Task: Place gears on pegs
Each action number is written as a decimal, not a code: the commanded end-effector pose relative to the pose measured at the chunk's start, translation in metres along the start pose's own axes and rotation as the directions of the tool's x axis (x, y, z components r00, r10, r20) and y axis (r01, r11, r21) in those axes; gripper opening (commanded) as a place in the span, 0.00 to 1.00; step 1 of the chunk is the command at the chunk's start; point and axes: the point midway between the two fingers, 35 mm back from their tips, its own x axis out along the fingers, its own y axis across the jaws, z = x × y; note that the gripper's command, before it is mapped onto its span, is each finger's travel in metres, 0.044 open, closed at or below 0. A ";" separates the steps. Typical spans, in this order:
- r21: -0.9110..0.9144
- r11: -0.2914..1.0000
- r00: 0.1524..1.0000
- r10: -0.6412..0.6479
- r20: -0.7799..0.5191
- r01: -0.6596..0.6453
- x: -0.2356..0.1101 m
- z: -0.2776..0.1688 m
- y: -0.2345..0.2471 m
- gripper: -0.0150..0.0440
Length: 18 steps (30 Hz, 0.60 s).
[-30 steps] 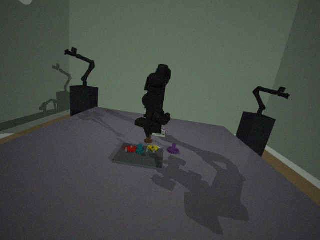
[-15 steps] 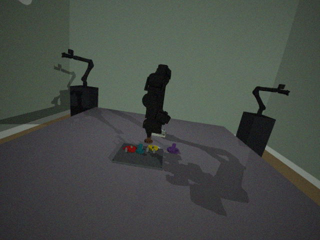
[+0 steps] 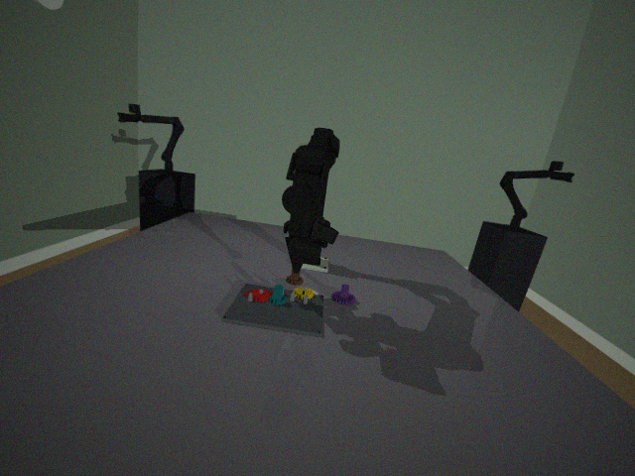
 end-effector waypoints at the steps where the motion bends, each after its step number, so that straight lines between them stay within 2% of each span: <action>1: -0.070 0.998 1.000 -0.002 0.004 0.002 0.003 0.001 0.000 0.25; 9: -0.235 0.972 1.000 -0.002 0.004 0.002 0.015 0.001 0.000 0.25; 18: -0.188 0.982 1.000 -0.002 0.004 0.002 0.027 0.000 0.000 0.25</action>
